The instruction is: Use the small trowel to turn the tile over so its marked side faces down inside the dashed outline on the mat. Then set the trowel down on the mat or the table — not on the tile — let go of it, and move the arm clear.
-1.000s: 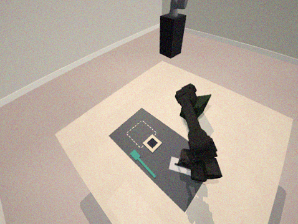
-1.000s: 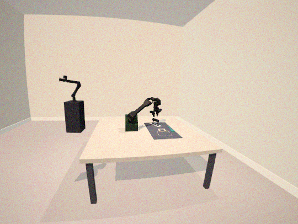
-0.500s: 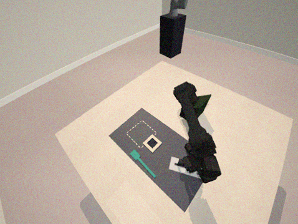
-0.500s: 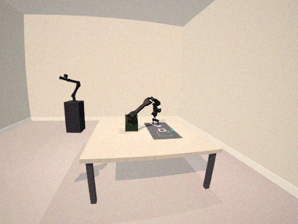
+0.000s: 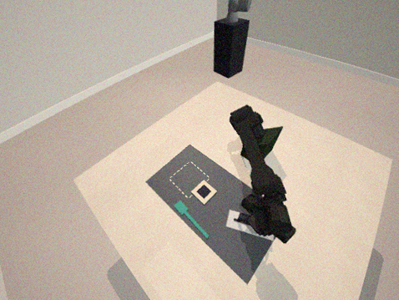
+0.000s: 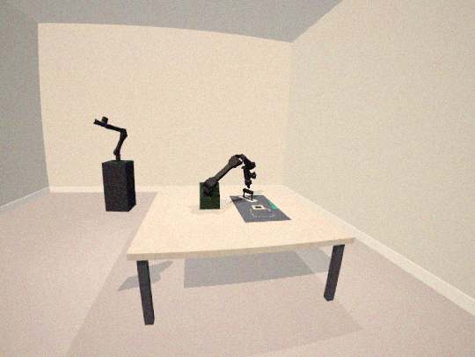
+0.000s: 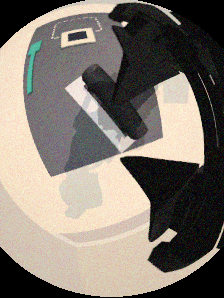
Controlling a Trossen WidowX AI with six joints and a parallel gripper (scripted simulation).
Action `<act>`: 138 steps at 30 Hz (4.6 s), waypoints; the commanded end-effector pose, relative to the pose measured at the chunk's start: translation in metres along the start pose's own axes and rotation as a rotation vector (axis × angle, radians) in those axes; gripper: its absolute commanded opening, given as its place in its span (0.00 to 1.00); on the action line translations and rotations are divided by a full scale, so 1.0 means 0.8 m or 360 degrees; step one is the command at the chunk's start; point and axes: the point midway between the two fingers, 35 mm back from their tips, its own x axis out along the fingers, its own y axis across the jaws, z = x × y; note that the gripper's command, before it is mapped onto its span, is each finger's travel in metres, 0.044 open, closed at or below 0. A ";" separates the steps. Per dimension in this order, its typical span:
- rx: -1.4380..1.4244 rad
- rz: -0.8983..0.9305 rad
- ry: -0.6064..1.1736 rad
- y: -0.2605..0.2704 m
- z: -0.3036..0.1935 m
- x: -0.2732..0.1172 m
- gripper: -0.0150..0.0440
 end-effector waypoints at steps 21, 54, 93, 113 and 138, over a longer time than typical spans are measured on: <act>-0.1003 0.0143 -0.0279 -0.003 0.005 0.008 0.76; -0.2491 -0.0090 -0.0787 -0.040 -0.020 -0.005 0.76; -0.3442 -0.0642 -0.0937 -0.092 -0.031 0.019 0.76; -0.3441 -0.0645 -0.0937 -0.081 -0.011 0.053 0.76; -0.3441 -0.0648 -0.0937 -0.078 -0.004 0.068 0.39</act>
